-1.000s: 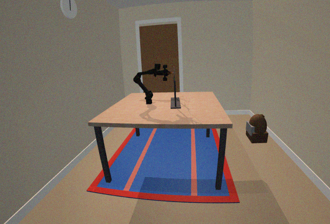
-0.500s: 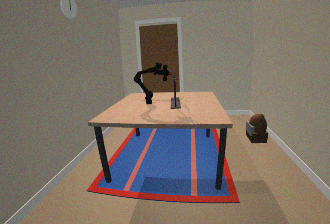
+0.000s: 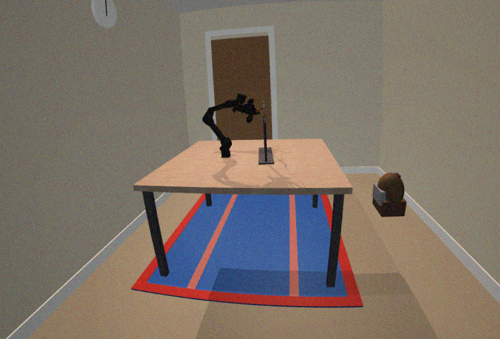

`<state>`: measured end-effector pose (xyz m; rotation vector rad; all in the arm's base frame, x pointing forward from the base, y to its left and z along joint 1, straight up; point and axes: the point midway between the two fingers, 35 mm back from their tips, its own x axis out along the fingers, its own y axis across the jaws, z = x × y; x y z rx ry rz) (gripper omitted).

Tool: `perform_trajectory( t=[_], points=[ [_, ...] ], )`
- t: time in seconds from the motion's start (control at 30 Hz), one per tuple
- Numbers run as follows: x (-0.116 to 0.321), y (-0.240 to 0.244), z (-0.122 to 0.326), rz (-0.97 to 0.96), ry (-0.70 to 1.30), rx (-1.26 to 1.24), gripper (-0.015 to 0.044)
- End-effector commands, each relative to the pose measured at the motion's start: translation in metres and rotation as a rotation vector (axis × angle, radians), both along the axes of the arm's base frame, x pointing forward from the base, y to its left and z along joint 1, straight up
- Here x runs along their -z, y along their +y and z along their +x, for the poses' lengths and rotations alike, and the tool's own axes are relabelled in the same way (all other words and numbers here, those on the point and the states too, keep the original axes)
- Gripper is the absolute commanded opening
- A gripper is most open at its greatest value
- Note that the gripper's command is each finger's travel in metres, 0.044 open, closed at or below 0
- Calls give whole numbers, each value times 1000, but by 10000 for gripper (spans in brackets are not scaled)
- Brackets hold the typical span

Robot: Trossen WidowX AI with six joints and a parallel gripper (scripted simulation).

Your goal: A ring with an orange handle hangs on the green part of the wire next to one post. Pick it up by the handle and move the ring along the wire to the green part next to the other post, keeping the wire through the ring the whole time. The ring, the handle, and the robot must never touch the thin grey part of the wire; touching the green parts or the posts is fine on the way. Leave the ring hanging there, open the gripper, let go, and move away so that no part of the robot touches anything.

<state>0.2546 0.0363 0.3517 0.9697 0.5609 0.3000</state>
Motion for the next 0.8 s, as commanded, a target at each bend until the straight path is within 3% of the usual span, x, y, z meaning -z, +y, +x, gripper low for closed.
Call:
perform_trajectory(
  t=[0.0, 0.77],
  points=[
    [0, -1, 0, -71, -9, 3, -150],
    [8, -9, 1, -424, -30, 23, -150]
  ],
)
